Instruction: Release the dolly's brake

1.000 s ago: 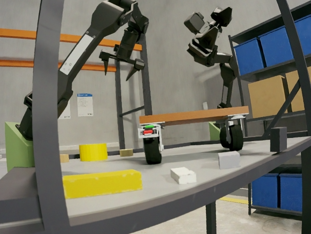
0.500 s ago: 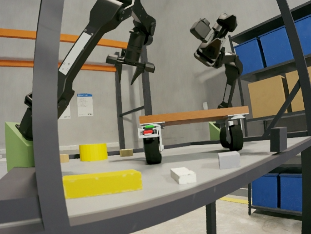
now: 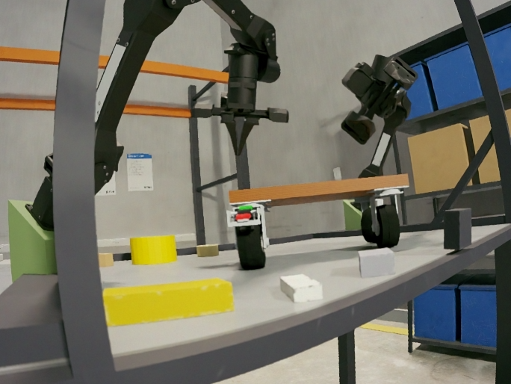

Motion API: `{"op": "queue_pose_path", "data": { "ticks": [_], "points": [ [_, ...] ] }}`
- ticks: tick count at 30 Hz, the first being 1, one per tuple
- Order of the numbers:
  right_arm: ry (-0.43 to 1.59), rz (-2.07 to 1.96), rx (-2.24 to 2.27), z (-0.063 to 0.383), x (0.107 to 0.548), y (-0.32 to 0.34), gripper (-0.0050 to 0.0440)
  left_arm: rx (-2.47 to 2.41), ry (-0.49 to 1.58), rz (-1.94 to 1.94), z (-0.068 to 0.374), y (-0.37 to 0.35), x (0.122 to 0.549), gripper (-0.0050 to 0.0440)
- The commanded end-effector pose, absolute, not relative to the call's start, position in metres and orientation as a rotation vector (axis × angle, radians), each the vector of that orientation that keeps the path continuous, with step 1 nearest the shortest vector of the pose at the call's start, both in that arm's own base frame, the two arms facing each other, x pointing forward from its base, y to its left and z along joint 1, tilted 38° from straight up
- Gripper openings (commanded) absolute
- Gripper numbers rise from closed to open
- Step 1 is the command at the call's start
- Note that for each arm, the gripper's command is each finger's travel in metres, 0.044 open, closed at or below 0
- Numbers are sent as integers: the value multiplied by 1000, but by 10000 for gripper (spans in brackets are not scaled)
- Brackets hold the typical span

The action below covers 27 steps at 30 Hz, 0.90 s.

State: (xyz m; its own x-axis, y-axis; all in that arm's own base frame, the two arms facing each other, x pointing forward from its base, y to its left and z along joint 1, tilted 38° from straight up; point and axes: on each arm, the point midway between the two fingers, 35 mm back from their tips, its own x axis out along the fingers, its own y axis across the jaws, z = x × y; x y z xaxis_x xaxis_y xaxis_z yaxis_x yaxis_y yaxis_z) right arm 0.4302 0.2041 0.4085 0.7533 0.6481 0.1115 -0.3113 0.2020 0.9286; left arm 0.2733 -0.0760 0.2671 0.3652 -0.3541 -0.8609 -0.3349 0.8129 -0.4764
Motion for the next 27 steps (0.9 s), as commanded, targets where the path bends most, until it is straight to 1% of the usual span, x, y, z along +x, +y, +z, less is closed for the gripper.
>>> {"op": "queue_pose_path", "data": {
  "ticks": [1,4,6,15,18,21,23,27],
  "points": [
    [386,546,1099,377,387,197,440,-676,1245,-119,268,-111,236,0],
    [444,475,1021,346,365,193,440,-676,1286,-178,263,-127,213,0],
    [444,475,1021,346,365,193,440,-676,1286,-178,263,-127,213,0],
    [615,304,736,250,296,169,440,-663,1418,-338,246,-157,143,-3],
    [657,271,654,226,279,160,440,-657,1453,-375,241,-162,126,-4],
    [678,256,612,214,270,156,440,-653,1471,-392,238,-163,117,-5],
    [678,256,612,214,270,156,440,-653,1471,-392,238,-163,117,-5],
    [681,254,607,213,269,155,440,-651,1471,-391,237,-163,117,-35]
  ]
}}
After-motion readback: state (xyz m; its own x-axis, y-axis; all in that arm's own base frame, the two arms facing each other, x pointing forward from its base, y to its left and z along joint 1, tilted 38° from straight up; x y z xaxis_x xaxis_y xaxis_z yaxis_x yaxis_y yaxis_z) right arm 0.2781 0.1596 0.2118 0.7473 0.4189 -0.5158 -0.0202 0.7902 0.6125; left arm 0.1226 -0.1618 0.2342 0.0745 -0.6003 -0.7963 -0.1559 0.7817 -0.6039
